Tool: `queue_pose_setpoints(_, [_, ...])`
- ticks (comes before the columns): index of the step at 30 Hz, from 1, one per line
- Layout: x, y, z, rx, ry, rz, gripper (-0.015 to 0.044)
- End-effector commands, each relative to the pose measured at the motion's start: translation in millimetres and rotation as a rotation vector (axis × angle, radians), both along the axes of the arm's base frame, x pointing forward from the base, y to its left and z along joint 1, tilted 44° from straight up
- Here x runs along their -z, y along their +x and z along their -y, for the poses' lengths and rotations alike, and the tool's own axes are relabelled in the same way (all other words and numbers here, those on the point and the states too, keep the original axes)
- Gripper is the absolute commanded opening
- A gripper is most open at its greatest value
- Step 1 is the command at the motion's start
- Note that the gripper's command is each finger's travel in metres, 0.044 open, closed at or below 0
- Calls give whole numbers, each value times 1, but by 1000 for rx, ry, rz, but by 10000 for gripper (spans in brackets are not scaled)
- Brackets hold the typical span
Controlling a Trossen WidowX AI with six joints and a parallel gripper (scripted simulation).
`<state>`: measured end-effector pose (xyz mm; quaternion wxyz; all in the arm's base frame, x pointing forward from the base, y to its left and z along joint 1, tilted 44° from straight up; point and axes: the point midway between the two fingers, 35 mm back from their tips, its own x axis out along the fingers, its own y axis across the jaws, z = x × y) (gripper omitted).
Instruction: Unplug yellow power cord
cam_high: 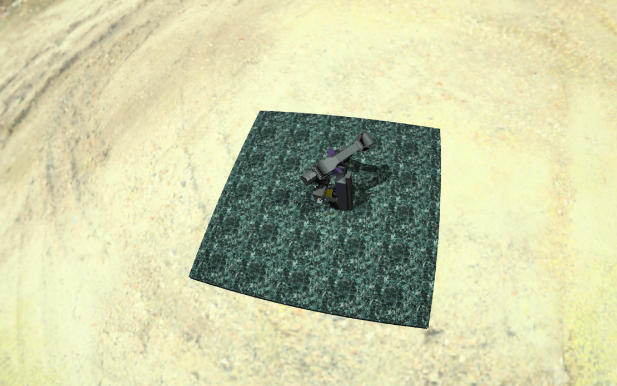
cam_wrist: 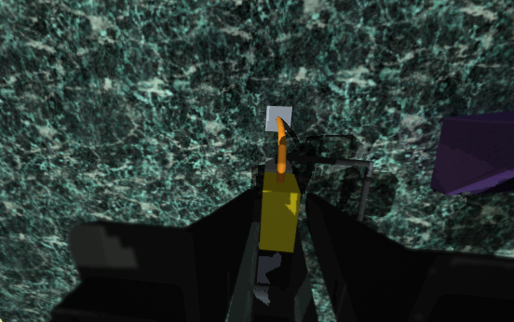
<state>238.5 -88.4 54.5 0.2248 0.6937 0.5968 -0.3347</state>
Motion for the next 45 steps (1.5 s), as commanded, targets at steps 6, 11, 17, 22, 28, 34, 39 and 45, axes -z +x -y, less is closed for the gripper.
queue_pose_setpoints(6, [-6, 1, -7, 2, 7, -2, 160])
queue_pose_setpoints(11, [-2, 1, -10, 2, 7, -2, 160])
queue_pose_setpoints(17, [3, 2, -15, 2, 7, -2, 160])
queue_pose_setpoints(22, [2, 1, -13, -1, 3, -3, 81])
queue_pose_setpoints(28, [2, 1, -13, -1, 3, -3, 22])
queue_pose_setpoints(34, [3, 1, -12, -1, 3, -3, 0])
queue_pose_setpoints(39, [7, 1, -6, 0, 2, -3, 0])
queue_pose_setpoints(45, [14, 0, 1, 0, 1, -3, 0])
